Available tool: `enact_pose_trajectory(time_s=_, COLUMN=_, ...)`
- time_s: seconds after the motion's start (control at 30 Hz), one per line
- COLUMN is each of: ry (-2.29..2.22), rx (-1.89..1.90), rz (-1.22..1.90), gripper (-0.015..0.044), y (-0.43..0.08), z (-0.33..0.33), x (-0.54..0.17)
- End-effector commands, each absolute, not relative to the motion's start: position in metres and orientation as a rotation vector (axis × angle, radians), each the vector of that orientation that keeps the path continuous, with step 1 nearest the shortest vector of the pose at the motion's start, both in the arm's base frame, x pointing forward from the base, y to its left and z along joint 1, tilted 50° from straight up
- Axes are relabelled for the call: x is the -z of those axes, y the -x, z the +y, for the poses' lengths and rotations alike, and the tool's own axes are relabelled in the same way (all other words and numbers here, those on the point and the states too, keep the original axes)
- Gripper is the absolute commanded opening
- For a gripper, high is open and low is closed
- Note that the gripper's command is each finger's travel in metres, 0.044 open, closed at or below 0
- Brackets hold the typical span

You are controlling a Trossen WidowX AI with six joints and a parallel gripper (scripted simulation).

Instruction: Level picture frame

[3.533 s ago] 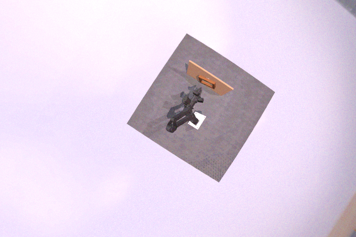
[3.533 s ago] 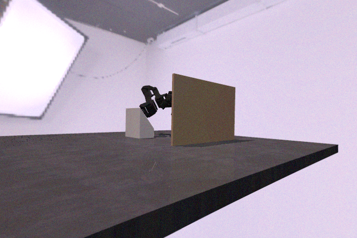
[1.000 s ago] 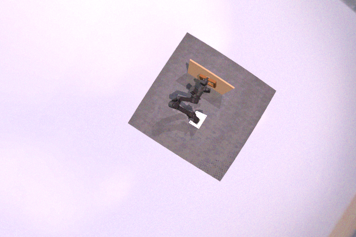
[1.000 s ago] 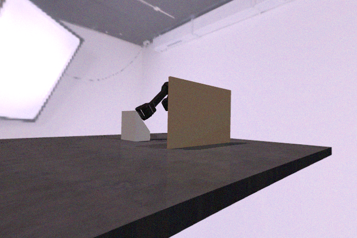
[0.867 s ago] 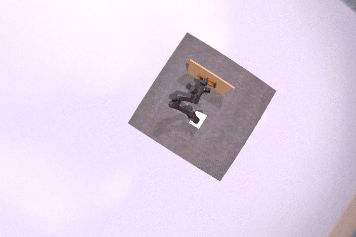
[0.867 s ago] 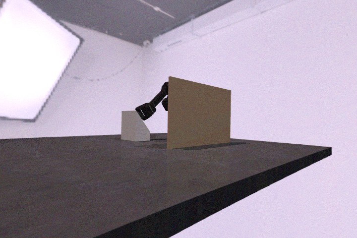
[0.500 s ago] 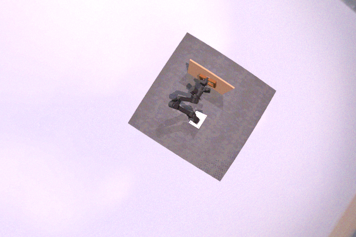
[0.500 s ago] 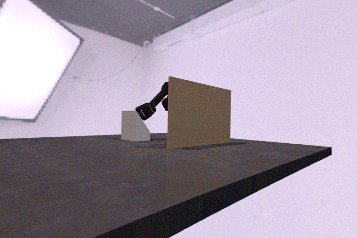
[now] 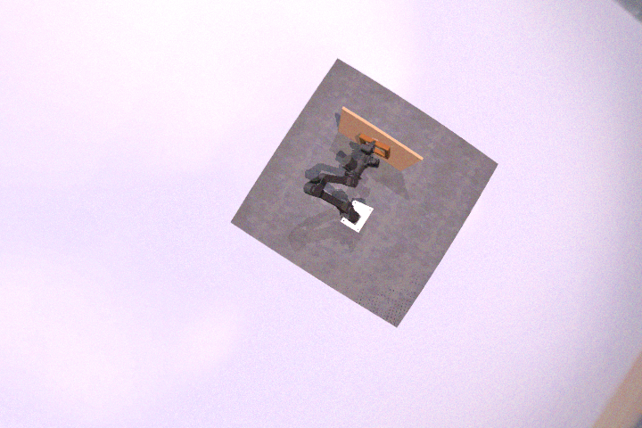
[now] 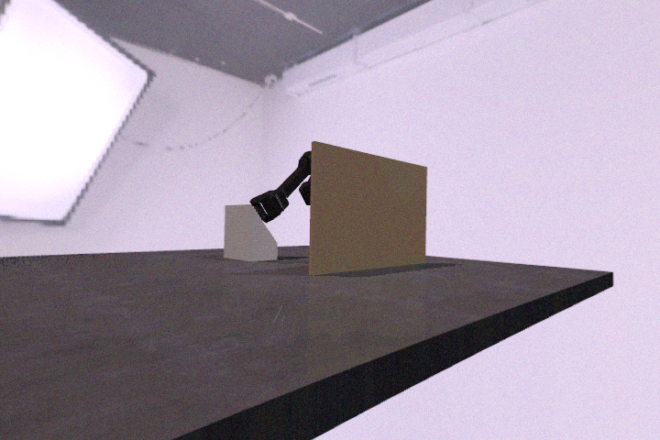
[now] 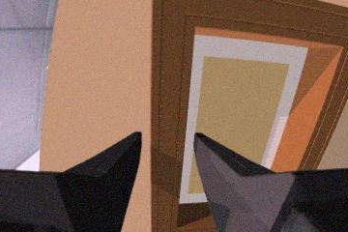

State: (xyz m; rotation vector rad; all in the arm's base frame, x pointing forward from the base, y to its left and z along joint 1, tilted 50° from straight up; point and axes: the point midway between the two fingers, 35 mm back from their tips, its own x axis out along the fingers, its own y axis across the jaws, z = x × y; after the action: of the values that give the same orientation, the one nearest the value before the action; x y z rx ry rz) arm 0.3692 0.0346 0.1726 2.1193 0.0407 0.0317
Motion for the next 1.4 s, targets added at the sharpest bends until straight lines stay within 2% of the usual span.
enact_pose_trajectory(time_s=0.0, ry=-2.123, rx=-0.035, rz=0.042, gripper=0.0076, y=-0.3697, z=0.0351, x=-0.1735)
enact_pose_trajectory(time_s=0.27, ry=-2.123, rx=-0.035, rz=0.042, gripper=0.0023, y=-0.3697, z=0.0351, x=-0.1735)
enact_pose_trajectory(time_s=0.3, ry=-2.123, rx=-0.035, rz=0.042, gripper=0.0000, y=-0.3697, z=0.0351, x=-0.1735)
enact_pose_trajectory(time_s=1.37, ry=-2.123, rx=-0.035, rz=0.042, gripper=0.0000, y=-0.3696, z=0.0303, x=-0.1794)
